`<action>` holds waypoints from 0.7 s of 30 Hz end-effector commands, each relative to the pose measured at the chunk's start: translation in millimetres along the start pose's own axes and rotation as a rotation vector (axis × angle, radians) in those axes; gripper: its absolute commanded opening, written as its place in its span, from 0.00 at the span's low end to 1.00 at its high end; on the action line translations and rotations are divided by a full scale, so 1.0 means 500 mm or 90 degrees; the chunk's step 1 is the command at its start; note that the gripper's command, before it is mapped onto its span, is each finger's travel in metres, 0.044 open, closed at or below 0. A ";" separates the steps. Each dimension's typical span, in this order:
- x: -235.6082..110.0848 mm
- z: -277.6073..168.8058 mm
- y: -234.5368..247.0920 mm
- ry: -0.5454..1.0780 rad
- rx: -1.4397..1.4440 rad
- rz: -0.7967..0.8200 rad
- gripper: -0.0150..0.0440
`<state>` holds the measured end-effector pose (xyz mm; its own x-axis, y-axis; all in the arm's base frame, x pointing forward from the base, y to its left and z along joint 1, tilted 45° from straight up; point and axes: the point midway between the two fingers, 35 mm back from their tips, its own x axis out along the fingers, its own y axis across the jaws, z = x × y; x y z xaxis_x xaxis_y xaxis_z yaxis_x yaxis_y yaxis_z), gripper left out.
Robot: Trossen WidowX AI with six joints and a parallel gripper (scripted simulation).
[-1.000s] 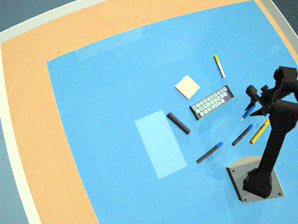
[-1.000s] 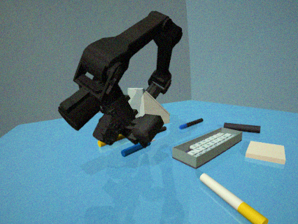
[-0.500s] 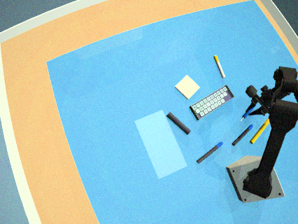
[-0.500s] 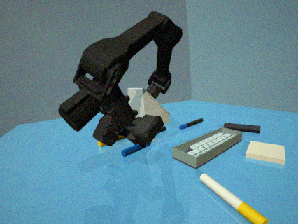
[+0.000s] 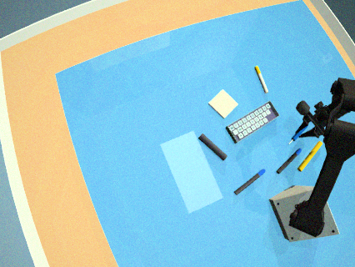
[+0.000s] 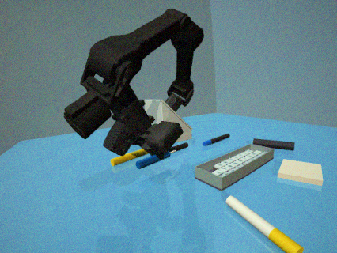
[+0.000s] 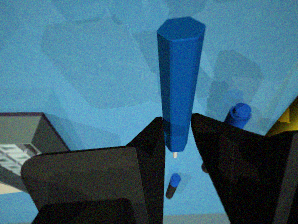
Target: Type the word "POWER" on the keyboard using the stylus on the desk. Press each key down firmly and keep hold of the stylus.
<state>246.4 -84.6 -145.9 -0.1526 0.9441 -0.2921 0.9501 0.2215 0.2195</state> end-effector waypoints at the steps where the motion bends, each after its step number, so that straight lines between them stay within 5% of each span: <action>1: -0.054 -0.028 0.002 -0.011 0.021 0.009 0.25; 21: -0.047 -0.051 0.037 -0.136 -0.037 -0.071 0.25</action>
<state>258.1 -99.7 -116.3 -0.1740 0.8737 -0.4543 0.9254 0.3027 0.2279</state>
